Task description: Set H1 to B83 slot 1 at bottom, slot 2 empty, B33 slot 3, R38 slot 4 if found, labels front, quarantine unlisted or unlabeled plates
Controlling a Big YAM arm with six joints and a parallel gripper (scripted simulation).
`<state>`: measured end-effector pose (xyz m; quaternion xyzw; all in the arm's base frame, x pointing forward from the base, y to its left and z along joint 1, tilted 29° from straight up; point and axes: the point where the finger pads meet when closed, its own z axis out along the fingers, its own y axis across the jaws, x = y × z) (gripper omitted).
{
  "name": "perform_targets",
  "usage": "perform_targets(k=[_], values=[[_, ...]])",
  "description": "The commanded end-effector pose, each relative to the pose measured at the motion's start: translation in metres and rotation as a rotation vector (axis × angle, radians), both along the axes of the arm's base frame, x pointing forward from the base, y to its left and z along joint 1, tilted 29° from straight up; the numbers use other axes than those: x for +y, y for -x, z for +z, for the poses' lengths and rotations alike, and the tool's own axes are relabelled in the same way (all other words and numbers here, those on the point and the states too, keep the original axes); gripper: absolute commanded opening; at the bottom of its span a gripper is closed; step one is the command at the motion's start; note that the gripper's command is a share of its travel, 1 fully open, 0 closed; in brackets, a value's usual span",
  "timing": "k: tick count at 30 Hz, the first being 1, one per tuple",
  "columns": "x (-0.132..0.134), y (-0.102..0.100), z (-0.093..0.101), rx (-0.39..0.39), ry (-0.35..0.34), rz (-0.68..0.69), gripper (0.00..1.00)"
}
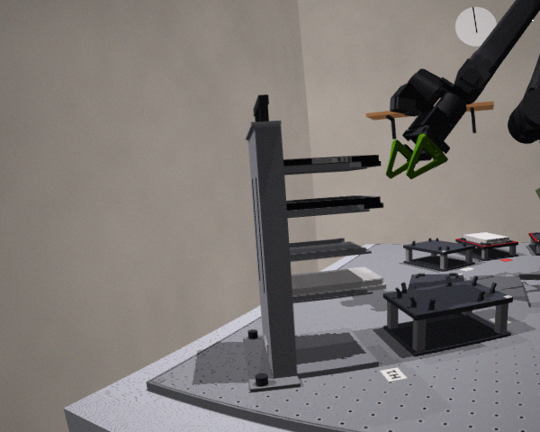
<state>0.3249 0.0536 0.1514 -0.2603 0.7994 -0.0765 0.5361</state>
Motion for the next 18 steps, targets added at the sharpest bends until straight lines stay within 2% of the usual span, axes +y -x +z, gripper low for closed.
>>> perform_targets(k=[1, 4, 6, 9, 11, 18], values=[[0.015, -0.004, 0.006, -0.021, -0.041, 0.010, 1.00], [0.026, -0.005, 0.007, -0.025, -0.044, 0.010, 1.00], [0.031, 0.000, -0.001, -0.016, -0.042, 0.010, 1.00], [0.033, 0.002, 0.004, -0.036, -0.049, 0.010, 1.00], [0.039, 0.004, -0.004, -0.018, -0.044, 0.010, 1.00], [0.059, 0.013, -0.014, -0.015, -0.045, 0.010, 1.00]])
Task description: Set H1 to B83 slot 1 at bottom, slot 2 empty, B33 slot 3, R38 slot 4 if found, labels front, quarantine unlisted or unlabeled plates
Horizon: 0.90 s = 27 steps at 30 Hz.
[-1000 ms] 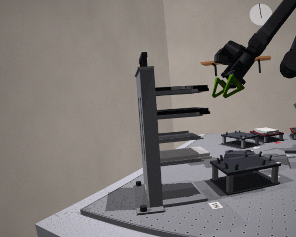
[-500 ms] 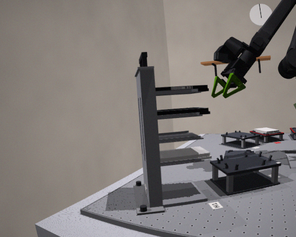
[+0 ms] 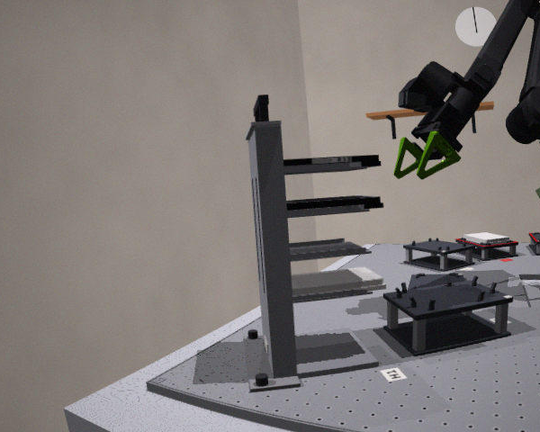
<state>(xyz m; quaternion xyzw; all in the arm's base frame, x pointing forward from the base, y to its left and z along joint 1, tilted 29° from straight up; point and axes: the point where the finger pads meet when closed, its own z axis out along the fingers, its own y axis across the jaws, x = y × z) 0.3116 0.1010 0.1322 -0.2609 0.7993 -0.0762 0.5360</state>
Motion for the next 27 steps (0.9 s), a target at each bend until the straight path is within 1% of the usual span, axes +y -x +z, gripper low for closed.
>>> perform_targets(k=[1, 5, 7, 8, 11, 18, 22, 24, 26, 27], values=[[0.015, 0.000, 0.005, -0.018, -0.047, 0.008, 1.00], [0.026, 0.006, -0.001, -0.015, -0.047, 0.008, 1.00], [0.026, 0.006, -0.001, -0.015, -0.047, 0.008, 1.00], [0.033, 0.001, 0.010, -0.035, -0.061, 0.009, 1.00], [0.038, 0.011, -0.006, -0.015, -0.049, 0.009, 1.00], [0.059, 0.019, -0.013, -0.018, -0.055, 0.009, 1.00], [0.076, 0.020, -0.009, -0.030, -0.070, 0.009, 1.00], [0.076, 0.020, -0.009, -0.030, -0.070, 0.009, 1.00], [0.086, 0.019, -0.004, -0.040, -0.083, 0.010, 1.00], [0.089, 0.020, -0.005, -0.040, -0.084, 0.010, 1.00]])
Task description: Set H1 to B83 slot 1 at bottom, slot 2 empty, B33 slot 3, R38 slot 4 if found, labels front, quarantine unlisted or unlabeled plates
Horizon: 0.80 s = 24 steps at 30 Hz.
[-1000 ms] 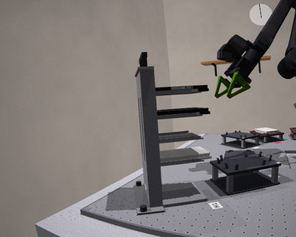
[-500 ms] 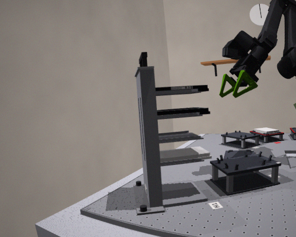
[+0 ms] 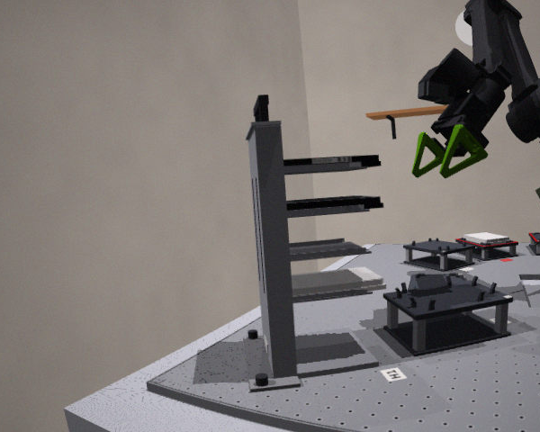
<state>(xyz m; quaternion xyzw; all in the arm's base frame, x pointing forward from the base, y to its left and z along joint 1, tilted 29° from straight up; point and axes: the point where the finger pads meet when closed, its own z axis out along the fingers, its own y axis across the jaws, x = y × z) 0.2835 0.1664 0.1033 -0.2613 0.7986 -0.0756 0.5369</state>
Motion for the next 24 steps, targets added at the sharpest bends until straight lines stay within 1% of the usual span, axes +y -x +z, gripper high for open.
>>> perform_targets(k=[1, 3, 5, 8, 10, 12, 14, 15, 17, 22, 23, 24], values=[[0.026, -0.006, 0.020, -0.034, -0.081, 0.008, 1.00], [0.027, 0.001, 0.009, -0.022, -0.068, 0.008, 1.00], [0.039, 0.000, 0.014, -0.032, -0.083, 0.008, 1.00], [0.048, 0.004, 0.010, -0.031, -0.086, 0.009, 1.00], [0.049, 0.010, 0.000, -0.021, -0.074, 0.008, 1.00], [0.060, 0.009, 0.004, -0.028, -0.087, 0.009, 1.00], [0.060, 0.009, 0.004, -0.028, -0.087, 0.009, 1.00], [0.051, 0.018, -0.012, -0.009, -0.057, 0.008, 1.00], [0.069, 0.014, -0.001, -0.026, -0.087, 0.009, 1.00], [0.083, 0.021, -0.009, -0.023, -0.088, 0.009, 1.00], [0.067, 0.029, -0.025, -0.004, -0.051, 0.009, 1.00], [0.071, 0.029, -0.014, -0.007, -0.057, 0.009, 1.00]])
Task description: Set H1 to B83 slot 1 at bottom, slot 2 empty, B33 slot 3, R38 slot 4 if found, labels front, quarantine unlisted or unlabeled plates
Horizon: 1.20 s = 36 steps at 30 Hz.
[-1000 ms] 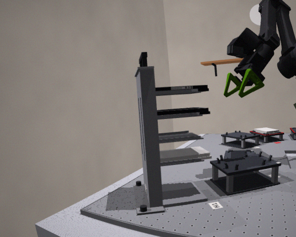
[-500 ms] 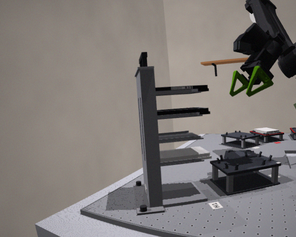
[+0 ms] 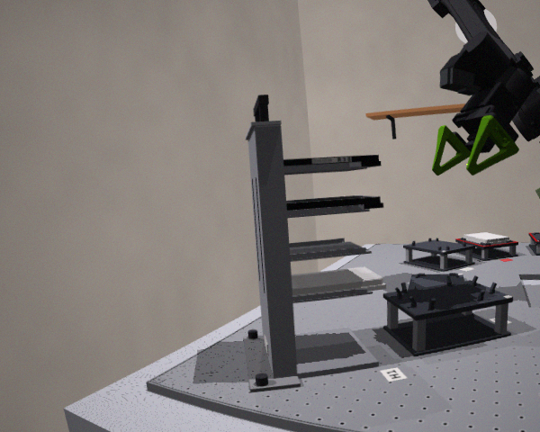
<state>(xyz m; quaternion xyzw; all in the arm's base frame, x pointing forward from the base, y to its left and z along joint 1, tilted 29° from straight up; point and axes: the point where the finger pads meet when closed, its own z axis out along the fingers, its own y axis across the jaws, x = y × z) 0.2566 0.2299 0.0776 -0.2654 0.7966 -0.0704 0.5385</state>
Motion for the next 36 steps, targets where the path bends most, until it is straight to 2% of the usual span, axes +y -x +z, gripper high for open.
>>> perform_targets(k=[1, 5, 7, 8, 10, 20, 21, 22, 24, 25, 29, 30, 36], values=[[0.018, -0.001, 0.025, -0.017, -0.078, -0.004, 1.00], [0.023, 0.004, 0.041, -0.018, -0.084, -0.005, 1.00], [0.023, 0.004, 0.041, -0.018, -0.084, -0.005, 1.00], [0.007, 0.013, 0.024, 0.000, -0.042, -0.005, 1.00], [0.025, 0.009, 0.051, -0.018, -0.087, -0.005, 1.00], [0.029, 0.026, 0.080, -0.013, -0.084, -0.005, 1.00], [0.032, 0.026, 0.087, -0.016, -0.094, -0.005, 1.00], [0.021, 0.030, 0.070, -0.004, -0.057, -0.005, 1.00], [0.021, 0.030, 0.070, -0.004, -0.057, -0.005, 1.00], [0.012, 0.026, 0.058, 0.009, -0.025, -0.028, 1.00], [0.016, 0.027, 0.063, 0.005, -0.036, -0.020, 1.00], [0.024, 0.026, 0.074, -0.009, -0.063, -0.011, 1.00], [0.024, 0.026, 0.074, -0.009, -0.063, -0.011, 1.00]])
